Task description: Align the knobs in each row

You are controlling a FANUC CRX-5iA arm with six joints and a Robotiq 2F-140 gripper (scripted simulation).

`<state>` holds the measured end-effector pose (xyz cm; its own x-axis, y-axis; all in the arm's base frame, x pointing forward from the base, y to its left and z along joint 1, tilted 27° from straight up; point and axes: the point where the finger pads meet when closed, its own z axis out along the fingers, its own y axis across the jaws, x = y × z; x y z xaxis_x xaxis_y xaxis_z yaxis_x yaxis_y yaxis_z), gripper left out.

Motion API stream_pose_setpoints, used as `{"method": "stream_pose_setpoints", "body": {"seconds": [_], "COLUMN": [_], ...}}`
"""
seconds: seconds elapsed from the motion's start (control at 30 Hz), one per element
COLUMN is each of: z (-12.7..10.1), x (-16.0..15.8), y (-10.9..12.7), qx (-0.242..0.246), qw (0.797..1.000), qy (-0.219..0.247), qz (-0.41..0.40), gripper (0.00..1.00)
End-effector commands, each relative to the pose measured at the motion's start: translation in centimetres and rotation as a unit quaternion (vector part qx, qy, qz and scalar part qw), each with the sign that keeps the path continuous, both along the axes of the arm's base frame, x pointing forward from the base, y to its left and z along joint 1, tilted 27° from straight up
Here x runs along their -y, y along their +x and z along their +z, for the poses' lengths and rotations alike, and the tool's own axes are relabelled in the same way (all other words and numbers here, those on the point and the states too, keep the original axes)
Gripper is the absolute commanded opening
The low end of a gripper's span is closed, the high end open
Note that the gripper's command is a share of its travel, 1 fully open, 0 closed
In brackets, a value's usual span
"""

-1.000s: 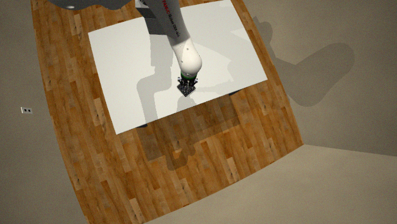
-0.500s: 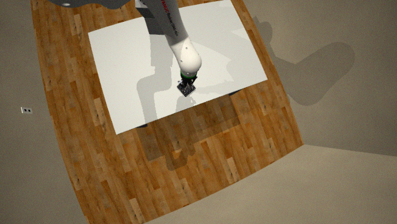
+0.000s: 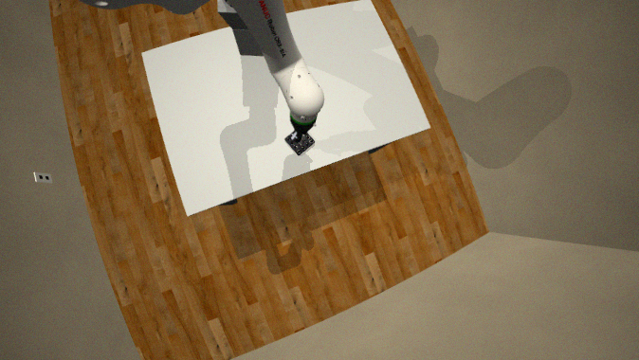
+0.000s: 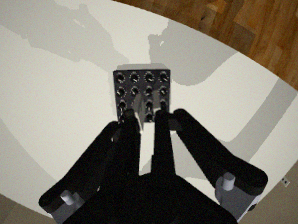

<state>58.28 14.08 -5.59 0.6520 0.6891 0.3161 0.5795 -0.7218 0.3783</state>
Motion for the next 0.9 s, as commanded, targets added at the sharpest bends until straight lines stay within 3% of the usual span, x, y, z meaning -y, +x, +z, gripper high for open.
{"method": "stream_pose_setpoints", "body": {"seconds": [0.0,0.1,0.23,0.6,0.67,0.87], "z": [0.10,0.12,0.20,0.37,0.37,0.47], "x": [-0.02,-0.02,-0.02,-0.04,-0.04,-0.05], "y": [-0.03,-0.04,-0.10,-0.23,-0.23,-0.31], "qx": [-0.028,-0.029,-0.034,-0.045,-0.045,-0.052], "qw": [0.997,0.996,0.984,0.938,0.938,0.892], "qy": [-0.040,-0.048,-0.088,-0.167,-0.167,-0.216], "qz": [0.061,0.075,0.151,0.300,0.300,0.394], "gripper": [0.12,0.12,0.12,0.12,0.12,0.12]}}
